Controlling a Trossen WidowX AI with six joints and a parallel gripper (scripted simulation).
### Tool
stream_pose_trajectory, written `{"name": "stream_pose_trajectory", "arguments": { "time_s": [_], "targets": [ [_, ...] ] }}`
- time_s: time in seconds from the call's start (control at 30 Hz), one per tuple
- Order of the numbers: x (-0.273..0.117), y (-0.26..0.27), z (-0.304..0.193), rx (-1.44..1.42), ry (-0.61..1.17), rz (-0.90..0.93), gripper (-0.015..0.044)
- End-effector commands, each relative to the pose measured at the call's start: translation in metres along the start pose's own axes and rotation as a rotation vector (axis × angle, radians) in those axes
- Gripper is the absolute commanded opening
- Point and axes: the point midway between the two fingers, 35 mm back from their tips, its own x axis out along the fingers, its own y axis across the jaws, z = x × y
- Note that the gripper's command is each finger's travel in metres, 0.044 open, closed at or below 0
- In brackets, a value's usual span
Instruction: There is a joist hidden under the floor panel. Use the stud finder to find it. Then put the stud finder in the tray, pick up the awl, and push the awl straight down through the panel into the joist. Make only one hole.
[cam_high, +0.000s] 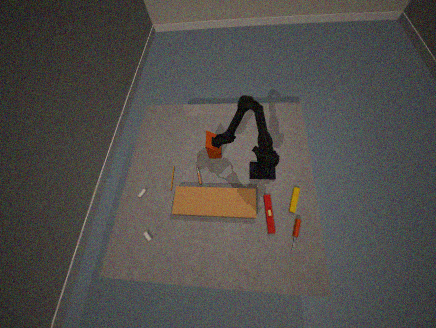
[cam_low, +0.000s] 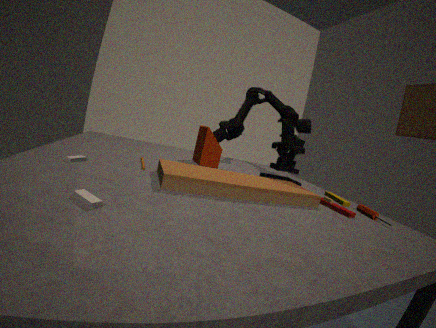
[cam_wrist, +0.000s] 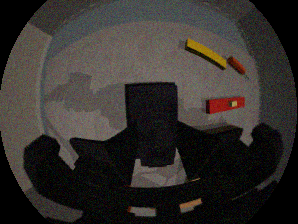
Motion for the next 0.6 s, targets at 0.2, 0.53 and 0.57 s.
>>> {"name": "stream_pose_trajectory", "arguments": {
  "time_s": [0.2,0.53,0.57],
  "targets": [
    [0.016,0.001,-0.006,0.005,0.002,-0.001,0.0],
    [0.03,0.003,-0.01,0.006,-0.001,0.0,0.0],
    [0.032,0.003,-0.01,0.006,-0.002,0.0,0.0]
  ]
}}
